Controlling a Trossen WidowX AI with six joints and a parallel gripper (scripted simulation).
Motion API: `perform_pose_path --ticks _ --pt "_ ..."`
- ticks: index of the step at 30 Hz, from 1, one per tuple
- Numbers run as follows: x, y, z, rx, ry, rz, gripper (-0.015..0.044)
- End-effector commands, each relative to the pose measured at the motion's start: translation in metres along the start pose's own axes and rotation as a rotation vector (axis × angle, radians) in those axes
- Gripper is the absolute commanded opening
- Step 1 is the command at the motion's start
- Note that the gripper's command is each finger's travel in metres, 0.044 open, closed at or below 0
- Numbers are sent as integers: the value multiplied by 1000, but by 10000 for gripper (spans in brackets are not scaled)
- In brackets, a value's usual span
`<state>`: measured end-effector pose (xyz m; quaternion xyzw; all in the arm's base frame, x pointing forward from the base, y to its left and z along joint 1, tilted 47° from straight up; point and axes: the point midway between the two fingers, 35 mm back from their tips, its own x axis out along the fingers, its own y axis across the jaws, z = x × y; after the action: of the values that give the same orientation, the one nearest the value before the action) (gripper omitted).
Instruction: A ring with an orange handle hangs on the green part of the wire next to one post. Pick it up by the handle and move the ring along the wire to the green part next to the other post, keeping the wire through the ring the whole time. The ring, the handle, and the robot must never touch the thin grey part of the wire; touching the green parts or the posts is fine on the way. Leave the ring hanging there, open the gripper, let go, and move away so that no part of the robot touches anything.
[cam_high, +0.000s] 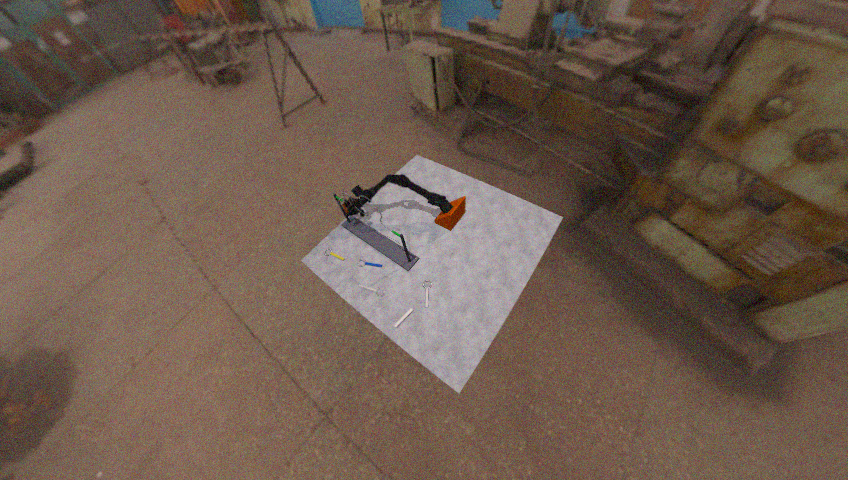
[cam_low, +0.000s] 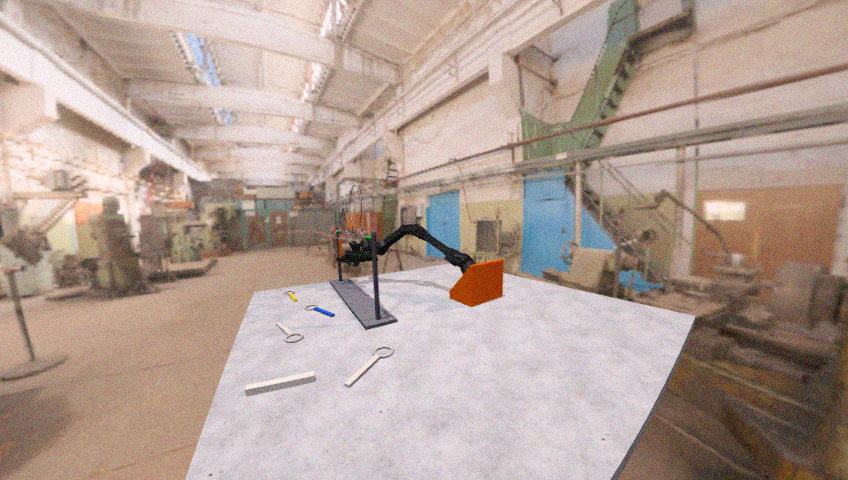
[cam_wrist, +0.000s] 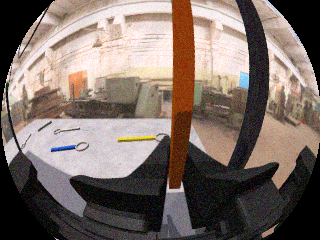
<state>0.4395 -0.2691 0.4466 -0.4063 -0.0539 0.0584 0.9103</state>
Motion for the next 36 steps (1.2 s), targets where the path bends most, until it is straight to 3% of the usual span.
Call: perform_pose_path --ticks 1,36 --pt "0 0 0 0 1 0 -150" --pt "0 2 14 -3 -3 4 -150"
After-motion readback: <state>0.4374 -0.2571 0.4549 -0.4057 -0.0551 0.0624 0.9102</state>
